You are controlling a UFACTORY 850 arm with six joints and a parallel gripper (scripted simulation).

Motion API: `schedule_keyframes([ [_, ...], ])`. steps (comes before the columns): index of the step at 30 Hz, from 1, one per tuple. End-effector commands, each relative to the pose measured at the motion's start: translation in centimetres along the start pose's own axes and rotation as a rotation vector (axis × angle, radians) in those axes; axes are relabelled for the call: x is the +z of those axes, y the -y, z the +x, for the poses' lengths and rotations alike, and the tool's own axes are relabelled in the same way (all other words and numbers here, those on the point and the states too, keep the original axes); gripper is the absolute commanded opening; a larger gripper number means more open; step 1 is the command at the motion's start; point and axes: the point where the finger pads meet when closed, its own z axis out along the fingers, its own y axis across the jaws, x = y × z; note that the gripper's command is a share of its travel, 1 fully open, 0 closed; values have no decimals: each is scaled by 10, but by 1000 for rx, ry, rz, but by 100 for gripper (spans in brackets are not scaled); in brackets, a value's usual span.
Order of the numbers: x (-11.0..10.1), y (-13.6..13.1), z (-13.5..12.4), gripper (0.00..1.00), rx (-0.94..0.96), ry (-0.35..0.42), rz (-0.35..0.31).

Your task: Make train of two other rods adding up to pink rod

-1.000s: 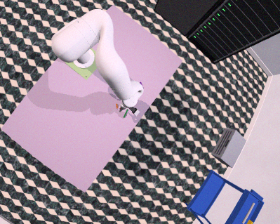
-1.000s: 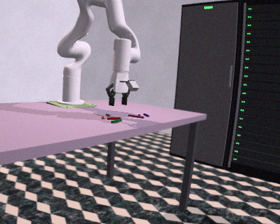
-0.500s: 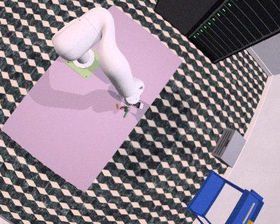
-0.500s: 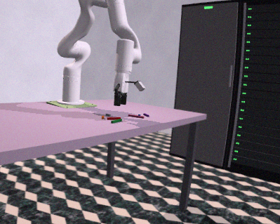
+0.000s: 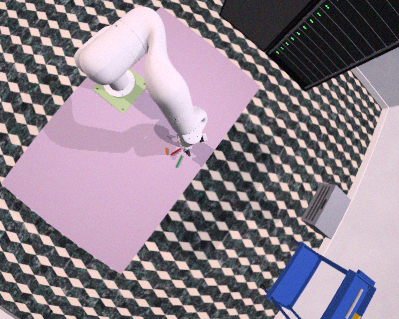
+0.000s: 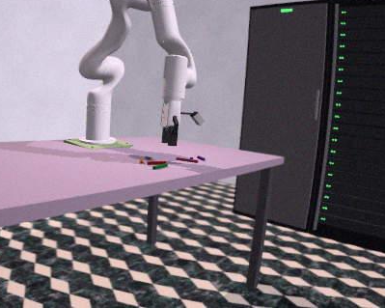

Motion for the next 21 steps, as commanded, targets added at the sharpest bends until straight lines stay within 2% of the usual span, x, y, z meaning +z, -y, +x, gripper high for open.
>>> schedule_keyframes([
  [1,-1,2,5,100,-165,-21,16],
  [4,-1,3,6,100,-207,-22,16],
  [6,-1,6,10,100,-348,-23,14],
  [19,-1,15,25,100,-855,-26,8],
  [21,-1,15,25,100,-855,-26,8],
])
